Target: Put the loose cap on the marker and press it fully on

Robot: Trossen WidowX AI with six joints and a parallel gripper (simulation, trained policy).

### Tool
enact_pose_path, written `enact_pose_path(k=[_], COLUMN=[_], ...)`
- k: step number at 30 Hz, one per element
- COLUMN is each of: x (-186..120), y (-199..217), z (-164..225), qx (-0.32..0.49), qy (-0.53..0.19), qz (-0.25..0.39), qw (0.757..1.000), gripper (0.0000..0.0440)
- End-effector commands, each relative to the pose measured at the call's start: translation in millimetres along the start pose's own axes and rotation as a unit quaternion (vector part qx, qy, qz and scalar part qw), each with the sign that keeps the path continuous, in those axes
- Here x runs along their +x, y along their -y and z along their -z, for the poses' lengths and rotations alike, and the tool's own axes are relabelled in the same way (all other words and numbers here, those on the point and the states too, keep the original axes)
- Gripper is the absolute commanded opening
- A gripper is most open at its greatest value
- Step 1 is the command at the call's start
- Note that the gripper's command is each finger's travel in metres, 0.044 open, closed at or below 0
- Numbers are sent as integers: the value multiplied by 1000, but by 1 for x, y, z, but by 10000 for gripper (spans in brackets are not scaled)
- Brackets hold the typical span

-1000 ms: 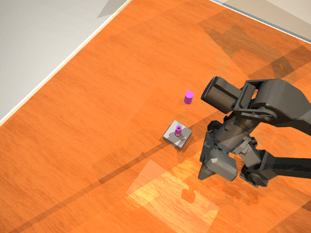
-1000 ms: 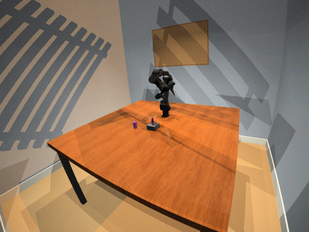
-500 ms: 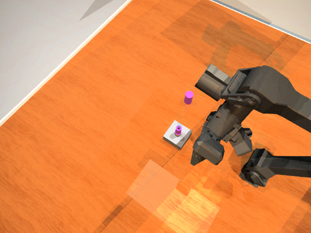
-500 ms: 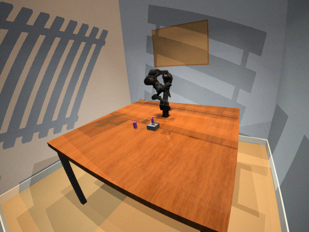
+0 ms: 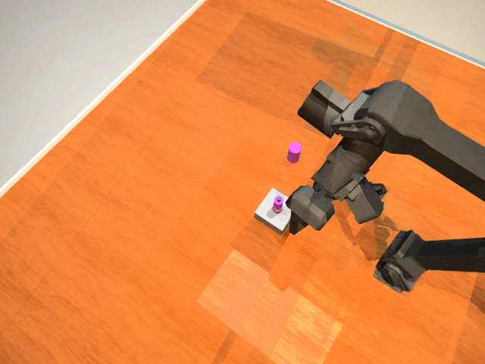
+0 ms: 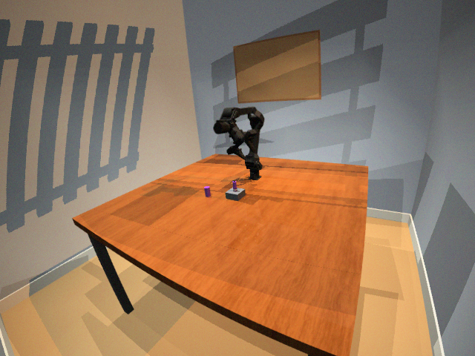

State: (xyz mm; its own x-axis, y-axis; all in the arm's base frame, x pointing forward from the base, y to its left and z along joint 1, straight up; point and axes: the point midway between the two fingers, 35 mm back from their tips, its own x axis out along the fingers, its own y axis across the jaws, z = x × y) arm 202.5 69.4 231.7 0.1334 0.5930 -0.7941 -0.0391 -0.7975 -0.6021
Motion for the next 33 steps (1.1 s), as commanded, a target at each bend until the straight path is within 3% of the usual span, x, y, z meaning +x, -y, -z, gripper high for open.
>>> enact_pose_path(k=[1,33], x=[-4,-19], y=[-8,-83], z=[9,60], qx=[18,138], qy=[0,11], qz=[-11,-82], qw=[1000,987], gripper=[323,321])
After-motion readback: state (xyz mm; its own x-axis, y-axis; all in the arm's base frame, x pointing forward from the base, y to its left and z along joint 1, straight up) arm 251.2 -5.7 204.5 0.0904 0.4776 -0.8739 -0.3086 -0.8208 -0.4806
